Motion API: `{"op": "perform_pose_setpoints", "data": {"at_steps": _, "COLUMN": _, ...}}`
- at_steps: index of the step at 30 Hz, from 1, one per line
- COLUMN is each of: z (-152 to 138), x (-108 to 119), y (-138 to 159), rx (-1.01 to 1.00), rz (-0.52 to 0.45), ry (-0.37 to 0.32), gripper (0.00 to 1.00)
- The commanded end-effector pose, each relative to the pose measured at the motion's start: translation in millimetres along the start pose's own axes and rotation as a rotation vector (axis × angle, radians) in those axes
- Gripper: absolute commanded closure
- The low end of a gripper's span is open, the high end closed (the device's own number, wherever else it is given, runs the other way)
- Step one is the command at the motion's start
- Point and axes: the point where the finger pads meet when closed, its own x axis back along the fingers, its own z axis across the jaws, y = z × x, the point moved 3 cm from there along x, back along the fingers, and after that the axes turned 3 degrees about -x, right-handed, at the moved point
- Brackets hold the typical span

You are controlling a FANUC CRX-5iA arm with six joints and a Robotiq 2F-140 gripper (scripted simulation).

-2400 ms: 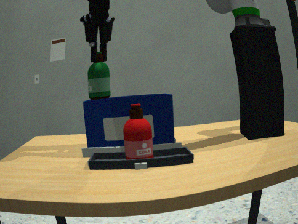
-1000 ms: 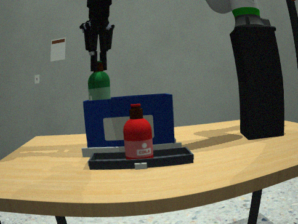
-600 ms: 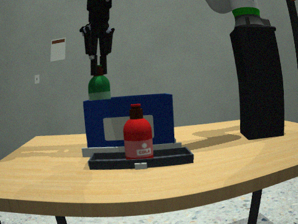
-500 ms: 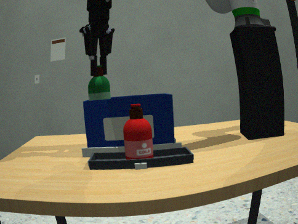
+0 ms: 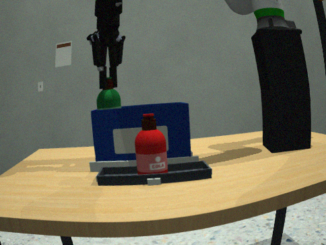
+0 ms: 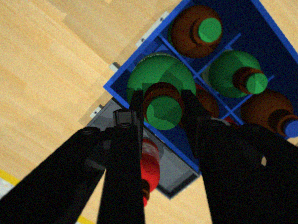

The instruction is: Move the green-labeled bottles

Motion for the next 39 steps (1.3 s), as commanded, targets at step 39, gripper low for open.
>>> {"op": "perform_pose_setpoints", "data": {"at_steps": 39, "z": -1.0, "x": -40.3, "y": -0.8, "rx": 0.0, "rz": 0.002, "ry": -0.002, "gripper": 0.9}}
